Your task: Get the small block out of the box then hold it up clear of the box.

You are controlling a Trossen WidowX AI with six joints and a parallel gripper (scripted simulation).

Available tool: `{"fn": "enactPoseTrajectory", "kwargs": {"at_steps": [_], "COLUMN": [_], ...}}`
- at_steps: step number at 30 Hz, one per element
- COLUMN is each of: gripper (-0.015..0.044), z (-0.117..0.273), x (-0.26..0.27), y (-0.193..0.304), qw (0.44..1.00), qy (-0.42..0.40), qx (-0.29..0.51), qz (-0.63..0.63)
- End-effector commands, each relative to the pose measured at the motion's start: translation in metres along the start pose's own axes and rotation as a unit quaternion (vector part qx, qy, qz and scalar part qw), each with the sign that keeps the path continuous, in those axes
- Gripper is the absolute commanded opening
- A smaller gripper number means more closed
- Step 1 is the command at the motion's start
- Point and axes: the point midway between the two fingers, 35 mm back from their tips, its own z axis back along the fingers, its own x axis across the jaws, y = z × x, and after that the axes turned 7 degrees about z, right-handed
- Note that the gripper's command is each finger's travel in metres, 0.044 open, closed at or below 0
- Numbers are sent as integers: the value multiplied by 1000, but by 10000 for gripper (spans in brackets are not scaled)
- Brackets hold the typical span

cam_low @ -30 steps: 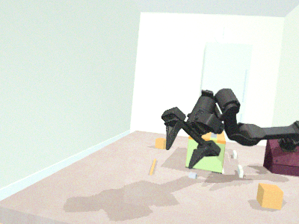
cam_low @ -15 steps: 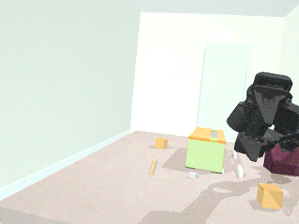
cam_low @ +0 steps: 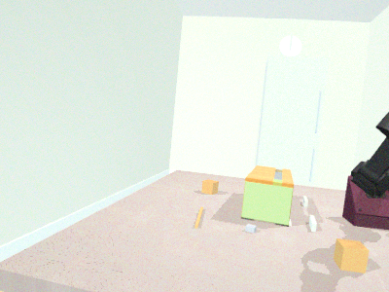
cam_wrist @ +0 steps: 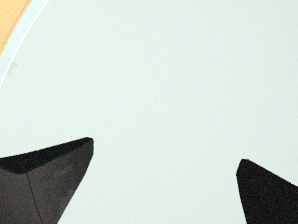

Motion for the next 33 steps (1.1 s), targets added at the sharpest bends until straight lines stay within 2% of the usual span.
{"fn": "enactPoseTrajectory", "kwargs": {"at_steps": [1,7,14,24,33], "gripper": [400,400,400,400,400], "z": [5,30,90,187,319], "x": [-76,-168,-266,-344,-384], "y": [-11,-19,-14,8,53], "qw": [991,955,881,784,645], "qy": [95,212,328,402,417], "qx": [20,76,186,338,546], "qz": [90,193,285,331,334]}}
